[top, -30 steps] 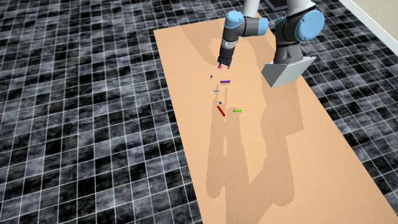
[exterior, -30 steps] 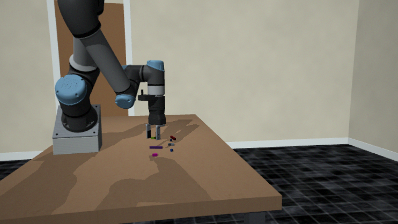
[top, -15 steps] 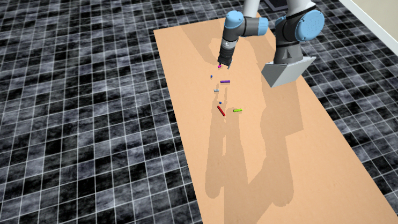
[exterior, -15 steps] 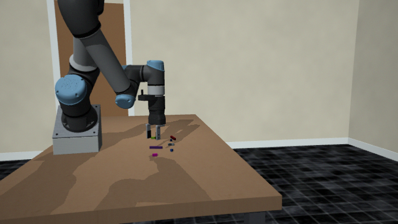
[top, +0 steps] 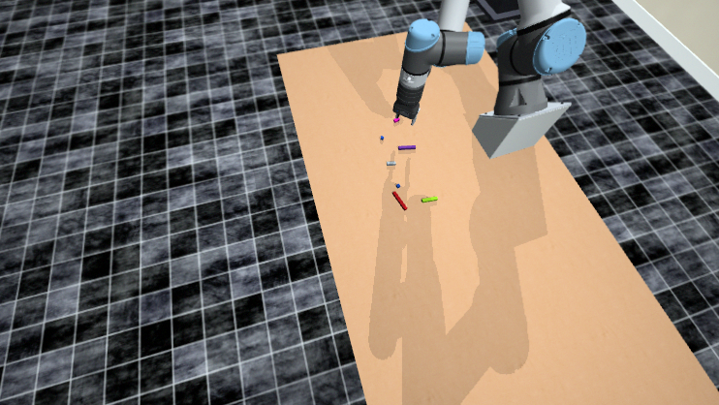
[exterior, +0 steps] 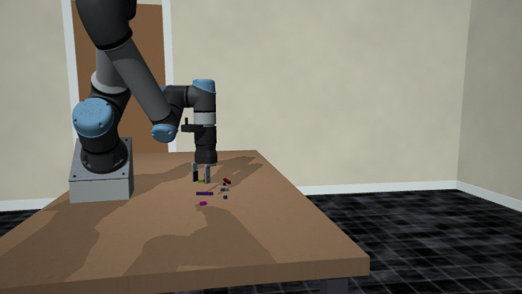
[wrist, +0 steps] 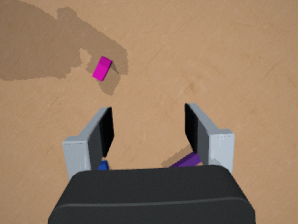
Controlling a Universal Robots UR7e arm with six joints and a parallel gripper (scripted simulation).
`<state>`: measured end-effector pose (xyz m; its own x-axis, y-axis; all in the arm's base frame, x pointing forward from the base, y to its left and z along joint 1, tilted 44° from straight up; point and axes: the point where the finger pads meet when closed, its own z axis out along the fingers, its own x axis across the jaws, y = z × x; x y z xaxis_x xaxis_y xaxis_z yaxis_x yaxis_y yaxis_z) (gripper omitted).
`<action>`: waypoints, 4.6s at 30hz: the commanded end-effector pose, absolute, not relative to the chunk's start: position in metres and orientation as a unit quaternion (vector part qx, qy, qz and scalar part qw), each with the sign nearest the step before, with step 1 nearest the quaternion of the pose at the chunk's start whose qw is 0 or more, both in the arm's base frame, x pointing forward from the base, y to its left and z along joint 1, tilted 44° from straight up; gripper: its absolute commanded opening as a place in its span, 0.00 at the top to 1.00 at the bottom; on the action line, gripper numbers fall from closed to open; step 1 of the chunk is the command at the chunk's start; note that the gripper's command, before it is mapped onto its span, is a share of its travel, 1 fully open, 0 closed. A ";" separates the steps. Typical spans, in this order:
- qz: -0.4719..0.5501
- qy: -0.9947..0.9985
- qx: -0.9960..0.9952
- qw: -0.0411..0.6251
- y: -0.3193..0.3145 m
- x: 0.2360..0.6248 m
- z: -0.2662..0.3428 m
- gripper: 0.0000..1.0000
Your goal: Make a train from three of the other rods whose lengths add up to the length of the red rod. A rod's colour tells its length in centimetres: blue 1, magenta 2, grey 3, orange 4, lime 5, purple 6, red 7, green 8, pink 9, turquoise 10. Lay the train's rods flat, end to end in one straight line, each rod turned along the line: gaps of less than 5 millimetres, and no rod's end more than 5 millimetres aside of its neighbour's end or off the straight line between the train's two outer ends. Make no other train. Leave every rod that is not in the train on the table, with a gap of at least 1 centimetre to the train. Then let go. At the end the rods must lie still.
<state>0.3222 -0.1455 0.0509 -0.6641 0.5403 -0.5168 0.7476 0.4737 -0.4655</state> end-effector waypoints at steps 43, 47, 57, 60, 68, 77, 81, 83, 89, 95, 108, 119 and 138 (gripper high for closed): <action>-0.346 0.851 0.368 0.146 -0.146 0.324 0.051 0.00; -0.347 0.855 0.359 0.142 -0.146 0.325 0.052 0.00; -0.361 0.890 0.259 0.102 -0.148 0.335 0.054 0.00; -0.366 0.902 0.212 0.083 -0.148 0.340 0.055 0.00; -0.373 0.920 0.109 0.041 -0.149 0.351 0.057 0.00; -0.375 0.926 -0.031 -0.015 -0.148 0.366 0.057 0.00; -0.374 0.924 -0.073 -0.033 -0.147 0.371 0.057 0.00; -0.372 0.921 -0.106 -0.046 -0.147 0.374 0.057 0.00; -0.366 0.905 -0.198 -0.083 -0.144 0.384 0.056 0.00; -0.358 0.886 -0.273 -0.114 -0.142 0.392 0.054 0.00; -0.341 0.845 -0.381 -0.157 -0.138 0.403 0.052 0.00; -0.338 0.839 -0.394 -0.162 -0.137 0.404 0.051 0.00; -0.338 0.839 -0.394 -0.162 -0.137 0.404 0.051 0.46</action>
<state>0.4036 -0.1372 0.0511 -0.6372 -0.5508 0.5391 -0.7707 0.4613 -0.4396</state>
